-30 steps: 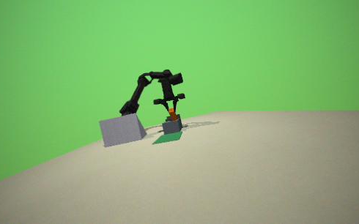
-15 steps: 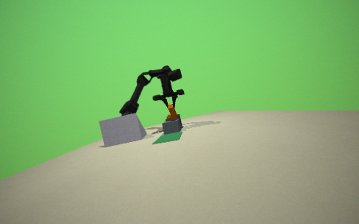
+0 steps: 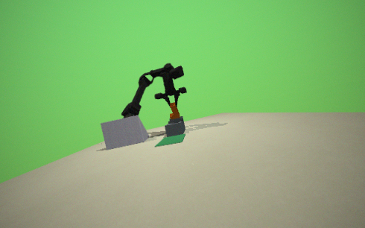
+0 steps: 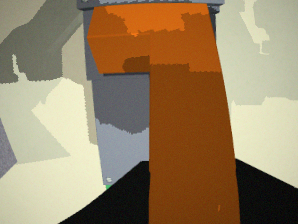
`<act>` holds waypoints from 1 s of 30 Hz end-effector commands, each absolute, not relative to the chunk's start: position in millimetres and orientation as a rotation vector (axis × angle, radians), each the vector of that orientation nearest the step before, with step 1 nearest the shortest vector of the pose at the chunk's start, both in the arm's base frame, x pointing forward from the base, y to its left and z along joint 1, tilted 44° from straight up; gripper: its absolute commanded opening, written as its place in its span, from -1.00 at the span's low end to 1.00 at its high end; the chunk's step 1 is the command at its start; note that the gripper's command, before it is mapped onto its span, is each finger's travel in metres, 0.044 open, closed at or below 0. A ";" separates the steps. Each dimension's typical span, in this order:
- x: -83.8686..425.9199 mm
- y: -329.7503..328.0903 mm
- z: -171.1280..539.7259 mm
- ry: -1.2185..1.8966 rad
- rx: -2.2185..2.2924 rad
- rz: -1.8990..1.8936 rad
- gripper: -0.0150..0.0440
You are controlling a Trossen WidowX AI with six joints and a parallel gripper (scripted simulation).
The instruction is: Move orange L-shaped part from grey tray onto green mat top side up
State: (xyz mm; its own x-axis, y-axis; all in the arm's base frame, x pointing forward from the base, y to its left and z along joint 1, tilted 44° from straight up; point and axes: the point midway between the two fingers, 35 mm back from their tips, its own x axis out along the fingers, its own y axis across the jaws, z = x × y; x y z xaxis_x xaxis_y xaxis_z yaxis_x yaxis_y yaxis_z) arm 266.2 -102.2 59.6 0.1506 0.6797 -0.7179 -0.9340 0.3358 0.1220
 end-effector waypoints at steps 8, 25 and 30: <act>260.2 -113.7 51.9 0.778 -0.401 1.205 -0.49; 224.7 -167.6 -7.8 0.781 -0.404 1.204 -0.49; 214.0 -183.4 -24.5 0.783 -0.405 1.204 -0.49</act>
